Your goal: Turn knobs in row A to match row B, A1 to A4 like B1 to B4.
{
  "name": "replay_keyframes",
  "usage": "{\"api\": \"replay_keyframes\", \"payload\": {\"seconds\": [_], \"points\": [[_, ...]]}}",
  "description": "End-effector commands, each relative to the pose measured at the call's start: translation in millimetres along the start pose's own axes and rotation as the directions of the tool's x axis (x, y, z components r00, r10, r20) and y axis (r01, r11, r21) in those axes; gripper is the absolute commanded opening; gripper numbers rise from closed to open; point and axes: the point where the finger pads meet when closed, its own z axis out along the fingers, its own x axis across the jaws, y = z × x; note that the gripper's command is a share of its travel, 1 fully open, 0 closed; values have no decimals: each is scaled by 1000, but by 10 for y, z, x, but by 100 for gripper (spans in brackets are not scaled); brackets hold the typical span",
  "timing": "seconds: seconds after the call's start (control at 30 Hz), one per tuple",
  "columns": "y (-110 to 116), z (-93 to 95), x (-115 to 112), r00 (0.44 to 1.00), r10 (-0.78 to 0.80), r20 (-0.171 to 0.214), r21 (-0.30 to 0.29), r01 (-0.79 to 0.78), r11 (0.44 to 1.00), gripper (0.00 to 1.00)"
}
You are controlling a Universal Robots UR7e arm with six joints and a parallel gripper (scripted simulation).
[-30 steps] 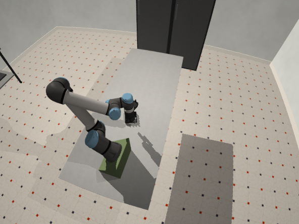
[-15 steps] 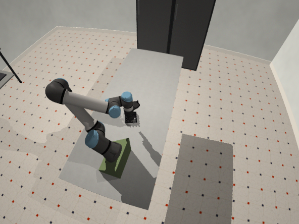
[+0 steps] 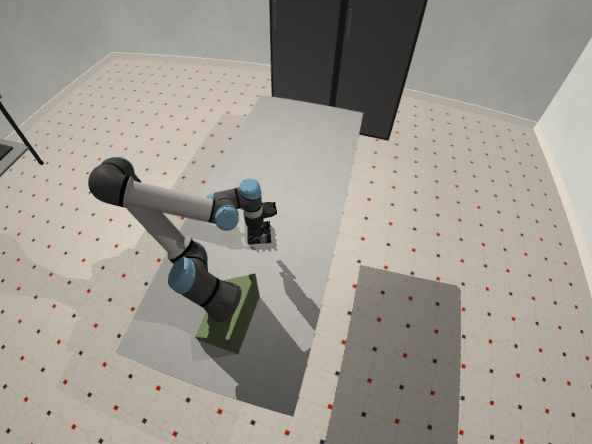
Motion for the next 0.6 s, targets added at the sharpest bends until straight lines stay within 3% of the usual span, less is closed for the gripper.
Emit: {"api": "replay_keyframes", "payload": {"seconds": [0.0,0.57], "points": [[3,-10,-11,994,106,-5,6,-106,994,100],[75,-33,-56,872,490,-2,7,-490,872,100]]}}
